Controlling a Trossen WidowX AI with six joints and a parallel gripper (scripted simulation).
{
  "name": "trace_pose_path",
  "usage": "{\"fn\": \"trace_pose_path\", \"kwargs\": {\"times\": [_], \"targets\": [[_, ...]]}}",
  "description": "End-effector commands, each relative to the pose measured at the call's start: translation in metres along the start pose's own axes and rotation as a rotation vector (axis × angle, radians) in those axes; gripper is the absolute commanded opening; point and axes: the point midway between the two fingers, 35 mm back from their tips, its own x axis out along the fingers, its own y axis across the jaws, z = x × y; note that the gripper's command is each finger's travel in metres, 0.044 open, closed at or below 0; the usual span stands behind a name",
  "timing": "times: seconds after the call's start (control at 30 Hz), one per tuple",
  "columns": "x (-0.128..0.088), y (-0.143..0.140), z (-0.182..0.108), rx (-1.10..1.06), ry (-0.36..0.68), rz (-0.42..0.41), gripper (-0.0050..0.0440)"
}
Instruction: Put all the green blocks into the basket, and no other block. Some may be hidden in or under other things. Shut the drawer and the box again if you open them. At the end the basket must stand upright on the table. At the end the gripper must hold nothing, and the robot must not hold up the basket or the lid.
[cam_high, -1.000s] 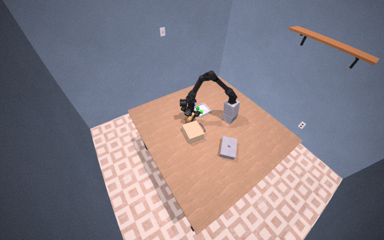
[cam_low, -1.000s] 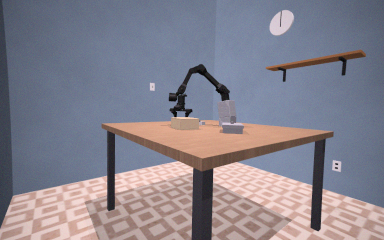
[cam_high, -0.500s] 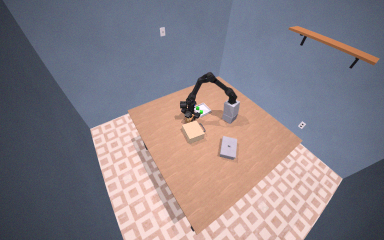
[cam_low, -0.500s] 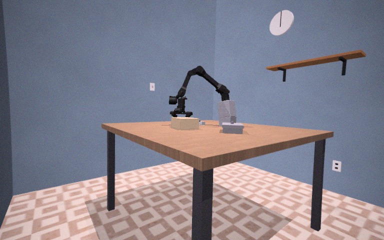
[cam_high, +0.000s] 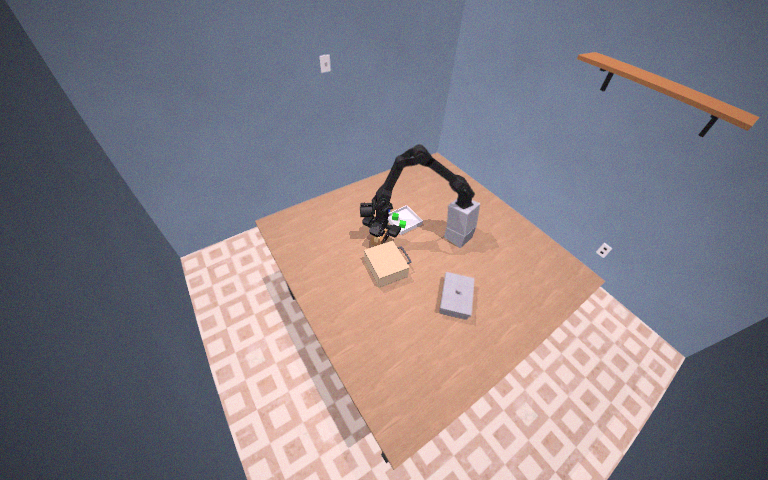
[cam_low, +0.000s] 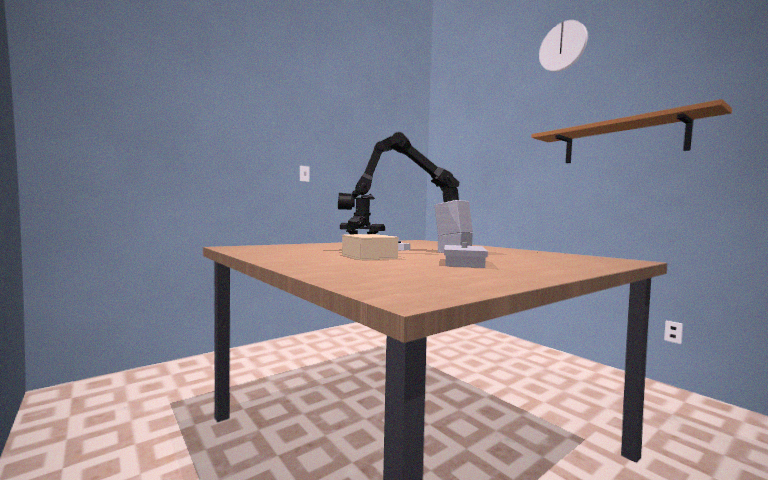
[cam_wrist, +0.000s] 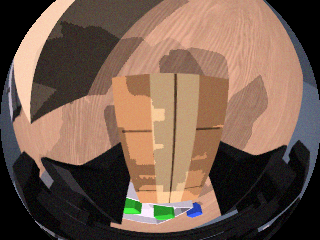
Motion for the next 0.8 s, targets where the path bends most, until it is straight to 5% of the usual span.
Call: {"fn": "trace_pose_path", "kwargs": {"times": [0.0,0.37,0.77], "targets": [[0.002,0.001,0.000,-0.003,0.000,0.004,0.0000],[-0.018,0.001,0.000,-0.003,0.000,0.004,0.0000],[-0.084,0.001,0.000,-0.003,0.000,0.004,0.0000]]}}
